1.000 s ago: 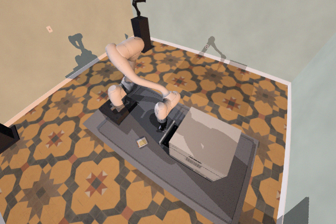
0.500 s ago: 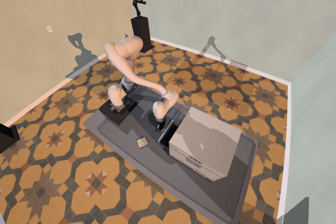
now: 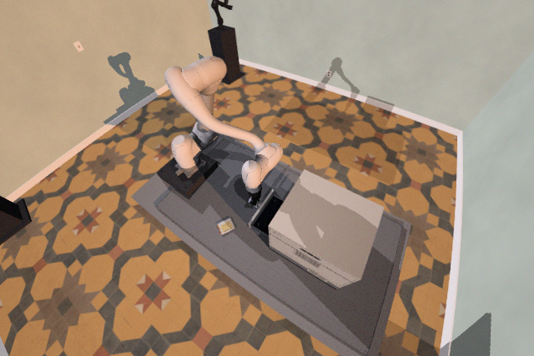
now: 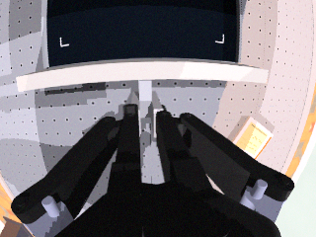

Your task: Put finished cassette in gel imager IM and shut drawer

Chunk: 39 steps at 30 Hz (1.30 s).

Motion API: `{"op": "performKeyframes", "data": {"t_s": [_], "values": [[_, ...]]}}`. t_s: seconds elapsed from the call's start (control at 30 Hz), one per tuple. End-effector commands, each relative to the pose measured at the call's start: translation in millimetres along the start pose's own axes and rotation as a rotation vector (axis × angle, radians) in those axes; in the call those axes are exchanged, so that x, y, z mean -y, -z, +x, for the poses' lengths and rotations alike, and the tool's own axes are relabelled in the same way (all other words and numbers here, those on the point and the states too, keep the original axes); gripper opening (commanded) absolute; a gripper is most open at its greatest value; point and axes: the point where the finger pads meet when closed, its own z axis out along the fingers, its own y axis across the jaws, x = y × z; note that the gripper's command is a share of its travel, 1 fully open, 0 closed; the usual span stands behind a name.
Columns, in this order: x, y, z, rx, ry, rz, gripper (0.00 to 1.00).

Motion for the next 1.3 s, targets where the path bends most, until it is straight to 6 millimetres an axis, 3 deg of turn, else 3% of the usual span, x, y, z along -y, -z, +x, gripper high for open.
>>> {"op": "performKeyframes", "data": {"t_s": [0.0, 0.93, 1.27], "values": [[0, 0, -4, 0.001, 0.000, 0.000, 0.10], [0, 0, -38, 0.001, 0.000, 0.000, 0.10], [0, 0, -39, 0.001, 0.000, 0.000, 0.10]]}}
